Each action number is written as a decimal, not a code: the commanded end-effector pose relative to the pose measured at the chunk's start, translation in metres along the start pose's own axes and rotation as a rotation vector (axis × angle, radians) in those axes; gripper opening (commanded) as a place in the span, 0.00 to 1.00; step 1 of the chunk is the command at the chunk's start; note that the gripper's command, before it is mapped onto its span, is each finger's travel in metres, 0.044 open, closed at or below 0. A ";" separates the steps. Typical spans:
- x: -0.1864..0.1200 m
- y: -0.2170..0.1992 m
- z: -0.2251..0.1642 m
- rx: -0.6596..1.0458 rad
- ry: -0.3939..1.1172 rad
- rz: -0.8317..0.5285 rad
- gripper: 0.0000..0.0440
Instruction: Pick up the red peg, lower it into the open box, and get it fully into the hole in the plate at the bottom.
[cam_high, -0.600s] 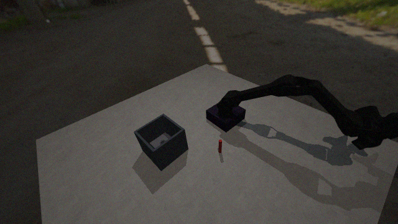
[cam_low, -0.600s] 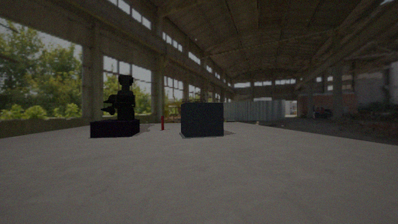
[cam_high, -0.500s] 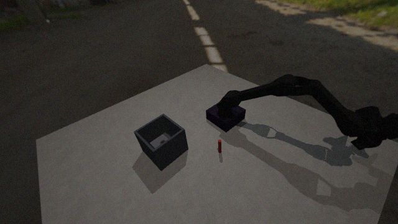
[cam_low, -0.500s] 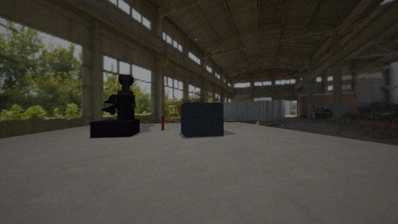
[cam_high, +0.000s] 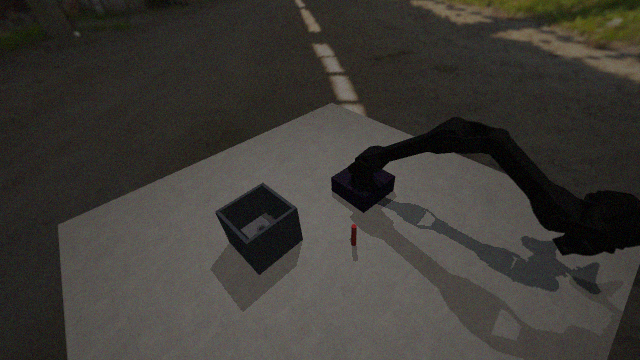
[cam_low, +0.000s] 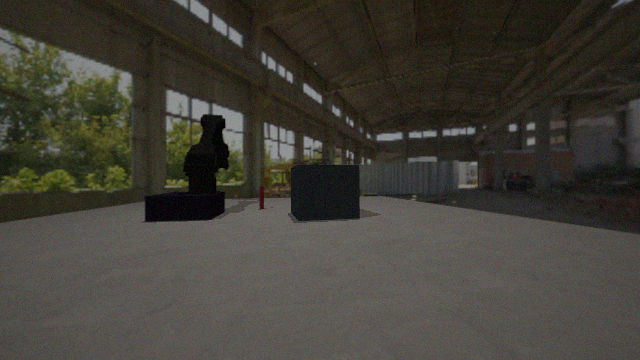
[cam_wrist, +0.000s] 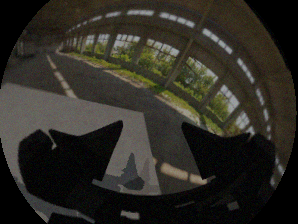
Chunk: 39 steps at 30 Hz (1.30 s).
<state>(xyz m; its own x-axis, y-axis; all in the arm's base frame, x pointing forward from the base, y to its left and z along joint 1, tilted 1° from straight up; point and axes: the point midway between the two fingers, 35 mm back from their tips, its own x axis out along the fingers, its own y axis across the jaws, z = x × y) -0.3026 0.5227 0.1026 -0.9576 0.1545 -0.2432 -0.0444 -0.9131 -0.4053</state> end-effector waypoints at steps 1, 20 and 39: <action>-0.014 -0.006 -0.010 0.089 0.046 -0.035 1.00; -0.118 -0.036 -0.066 0.652 0.262 -0.310 1.00; -0.231 -0.032 -0.109 1.212 0.380 -0.646 1.00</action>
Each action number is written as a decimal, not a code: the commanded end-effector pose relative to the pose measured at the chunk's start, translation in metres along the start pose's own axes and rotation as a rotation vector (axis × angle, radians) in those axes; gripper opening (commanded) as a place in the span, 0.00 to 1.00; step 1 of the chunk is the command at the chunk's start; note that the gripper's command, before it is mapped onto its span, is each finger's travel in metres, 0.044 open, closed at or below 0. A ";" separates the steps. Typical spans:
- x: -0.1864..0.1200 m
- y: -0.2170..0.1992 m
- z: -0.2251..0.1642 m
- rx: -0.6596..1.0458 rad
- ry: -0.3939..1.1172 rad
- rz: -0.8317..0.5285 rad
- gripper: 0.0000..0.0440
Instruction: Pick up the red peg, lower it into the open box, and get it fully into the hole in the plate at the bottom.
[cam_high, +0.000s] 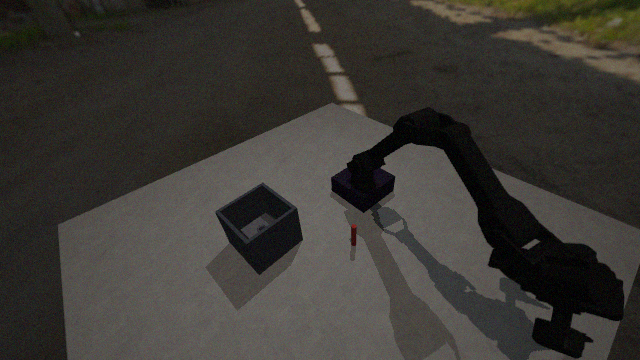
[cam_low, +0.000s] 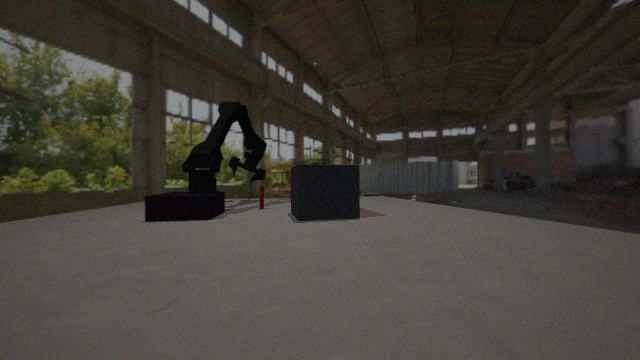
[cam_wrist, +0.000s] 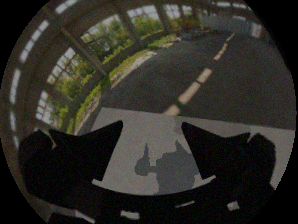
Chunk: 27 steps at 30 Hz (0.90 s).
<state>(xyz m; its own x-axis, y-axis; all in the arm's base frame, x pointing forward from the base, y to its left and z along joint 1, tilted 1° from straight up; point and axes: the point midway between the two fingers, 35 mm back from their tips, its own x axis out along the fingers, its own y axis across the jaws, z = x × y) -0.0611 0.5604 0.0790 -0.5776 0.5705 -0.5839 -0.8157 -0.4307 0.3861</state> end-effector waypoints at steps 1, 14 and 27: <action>-0.011 -0.014 -0.006 0.094 0.015 -0.047 1.00; -0.069 -0.072 -0.032 0.499 0.035 -0.250 1.00; -0.137 -0.117 -0.071 0.902 0.023 -0.456 1.00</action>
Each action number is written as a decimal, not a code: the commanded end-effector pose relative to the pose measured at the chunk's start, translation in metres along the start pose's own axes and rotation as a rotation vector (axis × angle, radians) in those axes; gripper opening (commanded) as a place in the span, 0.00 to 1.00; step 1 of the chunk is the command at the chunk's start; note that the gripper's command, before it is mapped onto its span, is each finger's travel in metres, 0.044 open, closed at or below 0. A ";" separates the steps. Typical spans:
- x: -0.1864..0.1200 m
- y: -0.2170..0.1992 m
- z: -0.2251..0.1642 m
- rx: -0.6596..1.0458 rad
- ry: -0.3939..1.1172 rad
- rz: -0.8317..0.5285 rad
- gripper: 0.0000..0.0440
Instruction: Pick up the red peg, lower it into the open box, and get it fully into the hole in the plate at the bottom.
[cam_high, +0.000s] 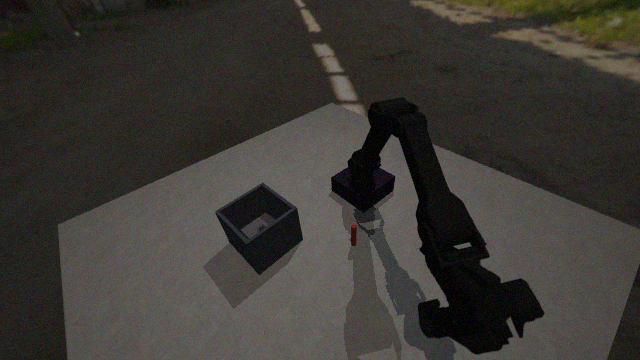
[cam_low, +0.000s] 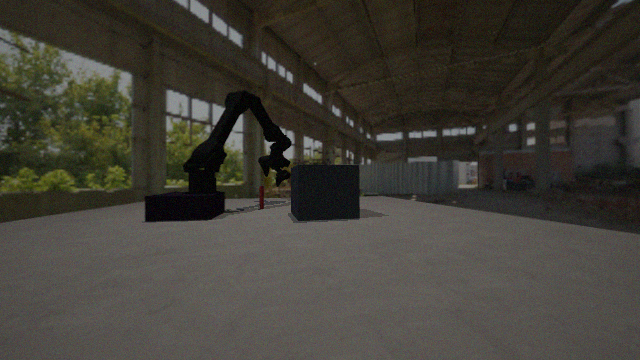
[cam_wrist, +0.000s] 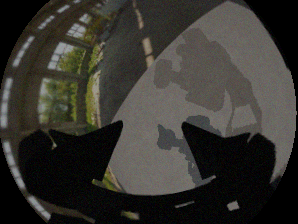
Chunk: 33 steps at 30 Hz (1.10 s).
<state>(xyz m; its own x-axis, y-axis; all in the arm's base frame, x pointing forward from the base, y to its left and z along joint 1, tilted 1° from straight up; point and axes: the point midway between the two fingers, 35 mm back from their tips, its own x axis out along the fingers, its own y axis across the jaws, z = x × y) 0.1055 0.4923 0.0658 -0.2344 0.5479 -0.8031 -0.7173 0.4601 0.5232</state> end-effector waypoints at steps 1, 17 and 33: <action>-0.008 -0.019 -0.001 0.093 -0.001 -0.048 1.00; -0.067 -0.110 -0.016 0.604 -0.042 -0.267 1.00; -0.129 -0.166 -0.069 1.127 -0.090 -0.452 1.00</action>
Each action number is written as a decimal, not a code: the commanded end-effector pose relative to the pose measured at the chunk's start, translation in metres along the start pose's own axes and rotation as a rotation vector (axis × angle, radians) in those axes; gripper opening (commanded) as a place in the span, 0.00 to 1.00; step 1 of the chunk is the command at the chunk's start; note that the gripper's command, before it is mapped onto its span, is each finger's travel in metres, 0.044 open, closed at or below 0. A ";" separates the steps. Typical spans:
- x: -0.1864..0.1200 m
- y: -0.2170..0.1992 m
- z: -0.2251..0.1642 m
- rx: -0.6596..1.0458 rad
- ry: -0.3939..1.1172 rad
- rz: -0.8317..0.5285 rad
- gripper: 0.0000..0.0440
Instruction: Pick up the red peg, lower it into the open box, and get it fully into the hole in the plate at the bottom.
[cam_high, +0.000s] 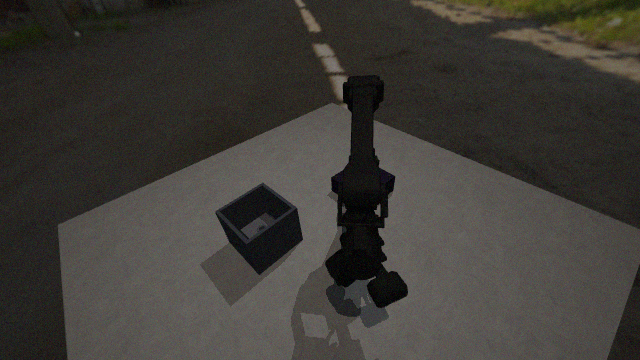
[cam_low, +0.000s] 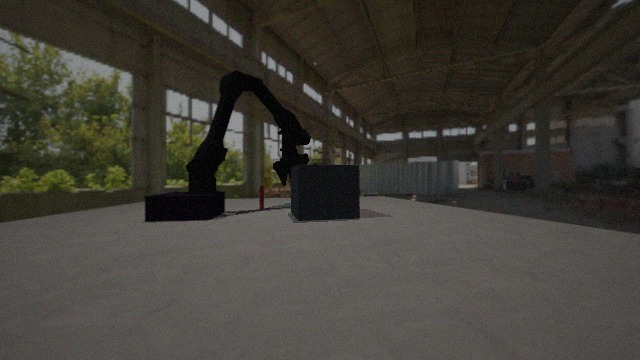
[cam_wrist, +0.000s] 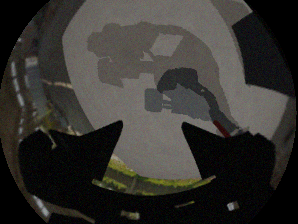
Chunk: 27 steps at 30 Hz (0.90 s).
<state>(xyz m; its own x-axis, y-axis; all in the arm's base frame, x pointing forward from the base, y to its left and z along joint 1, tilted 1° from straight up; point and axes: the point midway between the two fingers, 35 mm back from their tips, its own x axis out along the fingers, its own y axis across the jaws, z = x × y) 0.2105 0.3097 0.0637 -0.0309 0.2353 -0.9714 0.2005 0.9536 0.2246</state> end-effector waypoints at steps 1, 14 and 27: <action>-0.004 -0.018 0.002 0.094 -0.007 -0.040 1.00; -0.027 -0.101 -0.007 0.504 -0.044 -0.187 1.00; -0.036 -0.160 -0.029 0.733 -0.077 -0.288 1.00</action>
<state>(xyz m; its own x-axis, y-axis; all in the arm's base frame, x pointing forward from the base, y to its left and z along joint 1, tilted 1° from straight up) 0.1553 0.1617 0.0680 -0.1088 -0.0217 -0.9938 0.7743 0.6251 -0.0984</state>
